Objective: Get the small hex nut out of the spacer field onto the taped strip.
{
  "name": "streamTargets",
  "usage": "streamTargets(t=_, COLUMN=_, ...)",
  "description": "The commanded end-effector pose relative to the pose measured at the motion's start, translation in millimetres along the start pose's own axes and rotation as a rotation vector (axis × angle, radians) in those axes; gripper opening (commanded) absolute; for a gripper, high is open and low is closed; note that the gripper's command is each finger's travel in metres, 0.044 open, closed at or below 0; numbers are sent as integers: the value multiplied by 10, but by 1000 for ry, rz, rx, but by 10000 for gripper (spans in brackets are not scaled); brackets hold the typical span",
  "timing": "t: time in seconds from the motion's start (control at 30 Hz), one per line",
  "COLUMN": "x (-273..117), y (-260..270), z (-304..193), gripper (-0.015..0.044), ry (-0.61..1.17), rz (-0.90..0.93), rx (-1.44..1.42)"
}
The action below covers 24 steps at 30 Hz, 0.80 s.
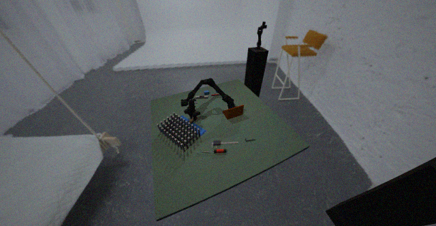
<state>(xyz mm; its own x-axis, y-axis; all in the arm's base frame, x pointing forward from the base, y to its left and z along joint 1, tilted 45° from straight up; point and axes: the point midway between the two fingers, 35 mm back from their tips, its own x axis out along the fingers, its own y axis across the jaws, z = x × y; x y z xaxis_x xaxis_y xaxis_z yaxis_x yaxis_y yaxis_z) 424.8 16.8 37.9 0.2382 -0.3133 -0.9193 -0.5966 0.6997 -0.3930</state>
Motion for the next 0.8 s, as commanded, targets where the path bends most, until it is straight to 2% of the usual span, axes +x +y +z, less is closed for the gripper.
streamTargets(t=0.0, x=-4, y=-14, z=41, gripper=0, ry=-5, rz=-4, rx=7)
streamTargets(t=0.77, x=168, y=-38, z=17, gripper=0, ry=-3, rz=-2, rx=0)
